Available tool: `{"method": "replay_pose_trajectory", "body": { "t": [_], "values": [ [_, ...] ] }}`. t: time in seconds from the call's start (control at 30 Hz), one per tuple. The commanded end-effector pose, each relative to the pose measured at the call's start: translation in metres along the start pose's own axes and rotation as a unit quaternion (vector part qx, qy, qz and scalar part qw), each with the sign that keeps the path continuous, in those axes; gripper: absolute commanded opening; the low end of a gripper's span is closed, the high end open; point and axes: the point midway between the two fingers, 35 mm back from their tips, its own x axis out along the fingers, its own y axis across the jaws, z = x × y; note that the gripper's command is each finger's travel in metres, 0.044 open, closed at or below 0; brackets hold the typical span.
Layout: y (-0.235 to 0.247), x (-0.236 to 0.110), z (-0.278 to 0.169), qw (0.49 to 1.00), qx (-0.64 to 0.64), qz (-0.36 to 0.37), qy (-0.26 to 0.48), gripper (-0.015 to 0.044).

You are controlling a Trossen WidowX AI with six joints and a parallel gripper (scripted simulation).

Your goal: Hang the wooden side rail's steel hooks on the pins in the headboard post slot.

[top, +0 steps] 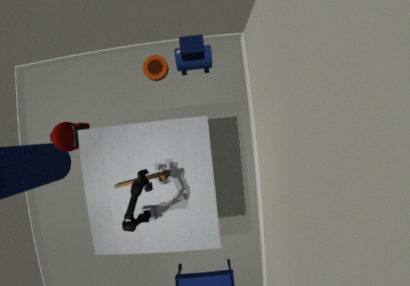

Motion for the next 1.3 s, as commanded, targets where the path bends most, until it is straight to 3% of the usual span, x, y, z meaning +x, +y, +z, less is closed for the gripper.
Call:
{"method": "replay_pose_trajectory", "body": {
  "t": [0.0, 0.97, 1.27],
  "values": [
    [0.003, 0.01, 0.002, 1.0, -0.003, 0.006, -0.004, 0.044],
    [0.005, 0.049, 0.003, 1.0, -0.003, 0.006, -0.004, 0.044],
    [0.005, 0.049, 0.003, 1.0, -0.003, 0.006, -0.004, 0.0204]
  ]
}}
